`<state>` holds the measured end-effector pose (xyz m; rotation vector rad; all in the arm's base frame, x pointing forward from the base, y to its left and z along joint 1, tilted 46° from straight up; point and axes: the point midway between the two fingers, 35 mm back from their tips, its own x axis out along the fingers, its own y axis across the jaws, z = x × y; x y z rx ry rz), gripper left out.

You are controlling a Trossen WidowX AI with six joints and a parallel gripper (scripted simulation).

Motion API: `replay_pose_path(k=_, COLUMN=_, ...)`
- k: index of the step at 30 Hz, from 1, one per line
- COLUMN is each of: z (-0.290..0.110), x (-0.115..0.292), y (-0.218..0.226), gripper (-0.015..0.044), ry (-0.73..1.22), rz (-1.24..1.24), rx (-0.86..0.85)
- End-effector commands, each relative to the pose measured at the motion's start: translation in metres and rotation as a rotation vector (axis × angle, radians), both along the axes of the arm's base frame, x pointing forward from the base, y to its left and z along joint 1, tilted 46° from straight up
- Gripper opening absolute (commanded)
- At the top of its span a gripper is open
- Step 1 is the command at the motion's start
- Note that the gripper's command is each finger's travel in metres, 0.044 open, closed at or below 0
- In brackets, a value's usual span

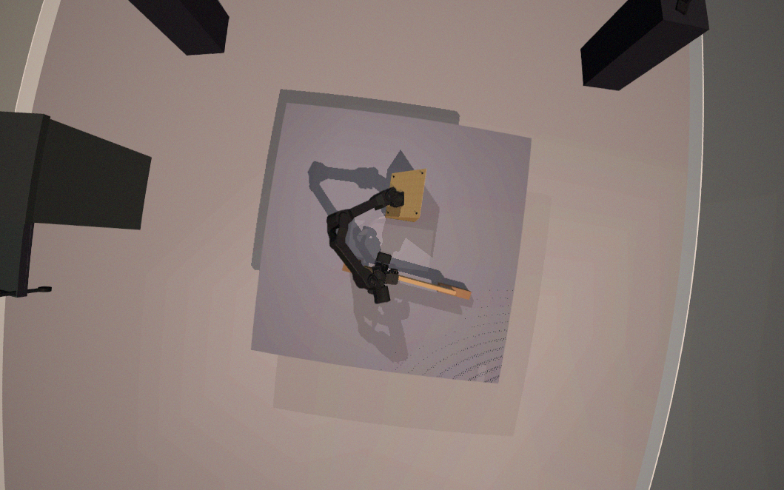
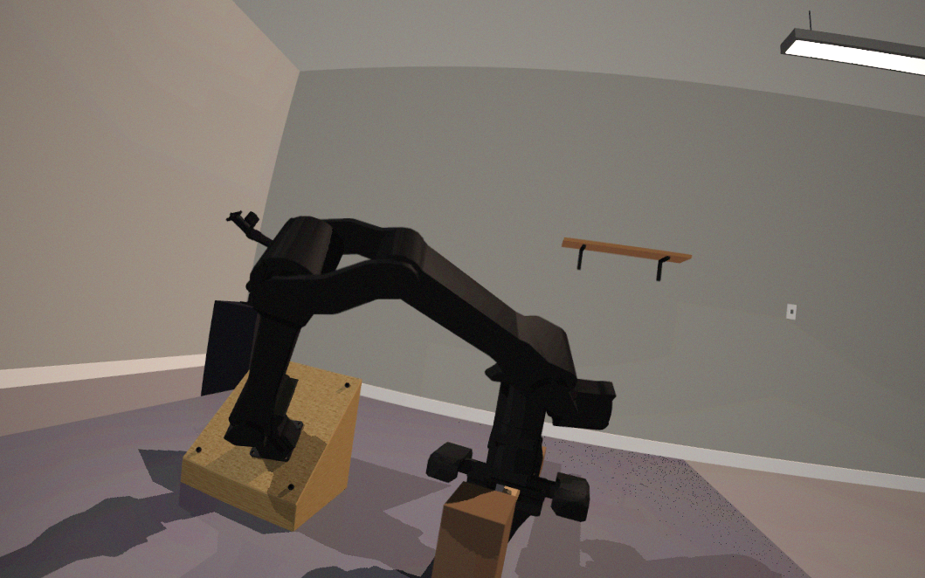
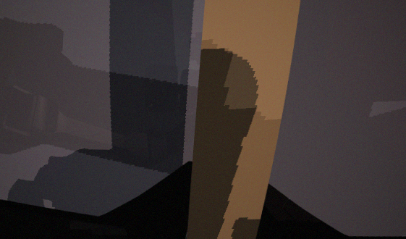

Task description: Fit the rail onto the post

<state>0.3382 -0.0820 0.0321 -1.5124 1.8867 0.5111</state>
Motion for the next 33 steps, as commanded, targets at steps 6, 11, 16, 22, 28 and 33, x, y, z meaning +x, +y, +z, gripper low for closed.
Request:
replay_pose_path(k=6, z=0.0056, x=-0.0002, y=-0.0015, gripper=0.0000, ry=-0.006, rz=0.006, rx=-0.002)
replay_pose_path(k=11, z=0.0069, x=-0.0005, y=-0.0023, gripper=0.0000, ry=-0.006, rz=0.006, rx=-0.002)
replay_pose_path(k=16, z=0.0084, x=-0.0008, y=-0.0030, gripper=0.0000, ry=-0.006, rz=0.006, rx=-0.002)
replay_pose_path(k=22, z=0.0101, x=-0.0012, y=-0.0038, gripper=0.0000, ry=-0.006, rz=0.006, rx=-0.002)
replay_pose_path(k=28, z=0.0117, x=-0.0016, y=-0.0047, gripper=0.0000, ry=-0.006, rz=0.006, rx=-0.002)
replay_pose_path(k=33, z=0.0128, x=-0.0021, y=-0.0058, gripper=0.0000, ry=-0.006, rz=0.006, rx=-0.002)
